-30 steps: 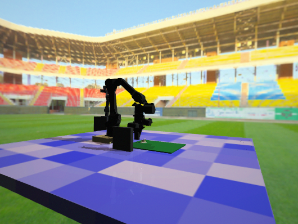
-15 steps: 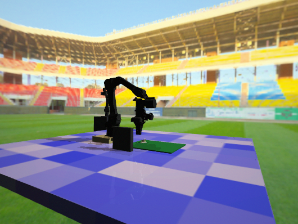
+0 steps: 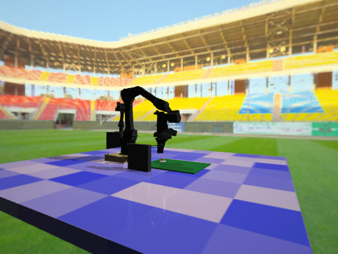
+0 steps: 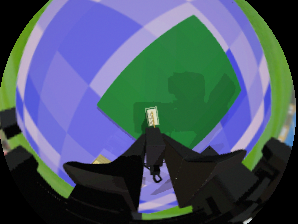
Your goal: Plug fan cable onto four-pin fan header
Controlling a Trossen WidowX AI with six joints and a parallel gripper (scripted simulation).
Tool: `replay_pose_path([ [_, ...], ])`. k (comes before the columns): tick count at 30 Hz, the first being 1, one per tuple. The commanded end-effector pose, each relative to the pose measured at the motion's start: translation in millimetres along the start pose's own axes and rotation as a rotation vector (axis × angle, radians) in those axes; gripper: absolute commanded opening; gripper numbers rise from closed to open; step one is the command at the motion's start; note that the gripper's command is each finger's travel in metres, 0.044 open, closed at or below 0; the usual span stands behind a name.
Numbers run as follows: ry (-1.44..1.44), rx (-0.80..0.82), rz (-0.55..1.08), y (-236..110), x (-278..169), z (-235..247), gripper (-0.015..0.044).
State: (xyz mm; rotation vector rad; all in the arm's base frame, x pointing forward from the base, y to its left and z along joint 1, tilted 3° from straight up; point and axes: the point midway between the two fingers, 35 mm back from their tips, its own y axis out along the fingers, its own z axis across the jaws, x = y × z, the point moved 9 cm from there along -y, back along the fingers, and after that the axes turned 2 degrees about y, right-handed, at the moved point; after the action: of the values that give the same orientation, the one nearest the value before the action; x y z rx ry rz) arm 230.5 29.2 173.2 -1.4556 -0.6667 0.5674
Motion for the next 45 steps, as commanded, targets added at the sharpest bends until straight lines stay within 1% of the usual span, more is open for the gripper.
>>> replay_pose_path([
  [1, -0.135, 0.000, -0.004, 0.5, 4.6, -4.0, 0.0000],
  [3, -0.174, 0.000, -0.005, 1.4, 5.8, -5.0, 0.0000],
  [33, -0.180, 0.000, -0.005, -1.1, 13.7, -2.9, 0.0000],
  [38, -0.173, 0.000, -0.005, 21.0, 14.2, -2.4, 0.0000],
  [45, -0.173, 0.000, -0.005, 21.0, 14.2, -2.4, 0.0000],
])
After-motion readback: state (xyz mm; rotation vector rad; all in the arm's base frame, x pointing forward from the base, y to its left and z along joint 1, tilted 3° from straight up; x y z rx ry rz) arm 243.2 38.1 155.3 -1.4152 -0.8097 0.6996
